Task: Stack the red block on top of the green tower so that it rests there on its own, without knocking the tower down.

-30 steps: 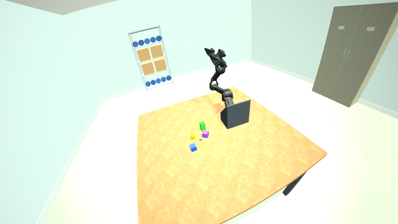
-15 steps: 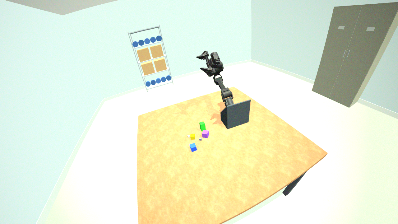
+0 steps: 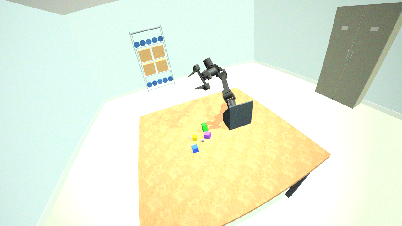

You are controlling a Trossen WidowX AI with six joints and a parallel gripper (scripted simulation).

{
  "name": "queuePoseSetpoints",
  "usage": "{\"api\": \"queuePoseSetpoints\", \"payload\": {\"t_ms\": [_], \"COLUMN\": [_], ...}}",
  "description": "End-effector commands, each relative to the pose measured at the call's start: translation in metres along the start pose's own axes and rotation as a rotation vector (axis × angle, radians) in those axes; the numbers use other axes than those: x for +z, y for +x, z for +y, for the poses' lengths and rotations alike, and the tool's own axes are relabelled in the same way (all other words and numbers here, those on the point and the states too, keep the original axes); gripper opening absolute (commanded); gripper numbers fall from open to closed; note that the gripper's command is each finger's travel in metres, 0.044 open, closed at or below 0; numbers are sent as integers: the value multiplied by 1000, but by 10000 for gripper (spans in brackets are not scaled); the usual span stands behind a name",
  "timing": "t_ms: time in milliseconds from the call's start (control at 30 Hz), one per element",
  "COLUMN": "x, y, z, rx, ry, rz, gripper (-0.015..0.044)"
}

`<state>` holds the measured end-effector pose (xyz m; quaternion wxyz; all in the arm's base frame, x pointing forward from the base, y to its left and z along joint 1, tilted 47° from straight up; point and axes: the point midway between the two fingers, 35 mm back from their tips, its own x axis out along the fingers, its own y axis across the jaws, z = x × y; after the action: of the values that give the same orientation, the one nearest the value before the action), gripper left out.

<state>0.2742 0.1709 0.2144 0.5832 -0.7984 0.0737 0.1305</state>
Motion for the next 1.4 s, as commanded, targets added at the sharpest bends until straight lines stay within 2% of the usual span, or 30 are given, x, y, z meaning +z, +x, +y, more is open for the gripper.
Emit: {"api": "queuePoseSetpoints", "payload": {"t_ms": [0, 300, 567, 833, 1100, 1367], "x": [-17, -71, -122, -170, -207, -209], "y": [19, 54, 62, 48, 13, 8], "z": [19, 83, 143, 202, 257, 263], "rx": [97, 392, 682, 993, 1310, 1336], "ry": [-41, -153, -217, -246, -239, -236], "rz": [76, 258, 387, 479, 526, 527], "gripper": [440, 440, 440, 440, 440, 440]}}
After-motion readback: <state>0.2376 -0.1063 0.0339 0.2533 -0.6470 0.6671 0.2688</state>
